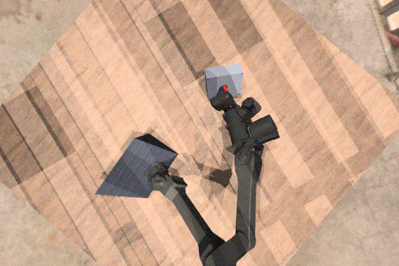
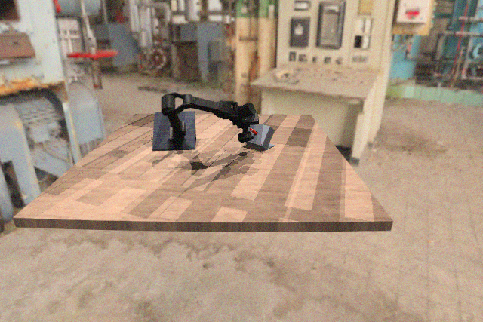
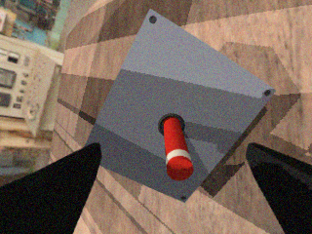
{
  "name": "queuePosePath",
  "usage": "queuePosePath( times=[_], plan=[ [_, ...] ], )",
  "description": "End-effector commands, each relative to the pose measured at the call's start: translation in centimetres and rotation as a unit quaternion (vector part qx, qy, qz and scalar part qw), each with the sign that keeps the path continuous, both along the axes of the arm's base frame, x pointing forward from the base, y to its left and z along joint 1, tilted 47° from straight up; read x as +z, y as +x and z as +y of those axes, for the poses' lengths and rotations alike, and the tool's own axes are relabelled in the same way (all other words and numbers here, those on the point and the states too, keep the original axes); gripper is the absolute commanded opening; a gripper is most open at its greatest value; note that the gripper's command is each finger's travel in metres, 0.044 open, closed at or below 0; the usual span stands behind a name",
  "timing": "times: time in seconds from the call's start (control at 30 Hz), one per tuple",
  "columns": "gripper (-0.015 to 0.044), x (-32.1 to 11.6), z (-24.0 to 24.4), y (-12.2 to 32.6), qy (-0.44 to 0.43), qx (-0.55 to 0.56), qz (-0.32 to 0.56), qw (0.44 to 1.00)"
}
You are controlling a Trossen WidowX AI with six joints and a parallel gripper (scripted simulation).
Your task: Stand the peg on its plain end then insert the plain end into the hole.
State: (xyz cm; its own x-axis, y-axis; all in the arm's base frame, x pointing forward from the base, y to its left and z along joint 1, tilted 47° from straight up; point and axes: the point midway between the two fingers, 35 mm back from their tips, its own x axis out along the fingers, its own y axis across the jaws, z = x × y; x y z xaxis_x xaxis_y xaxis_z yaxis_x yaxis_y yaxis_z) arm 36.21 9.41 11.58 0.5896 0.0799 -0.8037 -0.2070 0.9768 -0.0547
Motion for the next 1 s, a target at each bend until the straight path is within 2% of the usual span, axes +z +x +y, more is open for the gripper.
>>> queuePosePath(
  times=[0.0,0.97],
  plan=[
    [0.0440,0.8,0.0,-0.4,0.001,-0.002,-0.002,1.000],
    [0.0440,4.8,-0.3,-3.3,0.001,0.001,0.000,1.000]
  ],
)
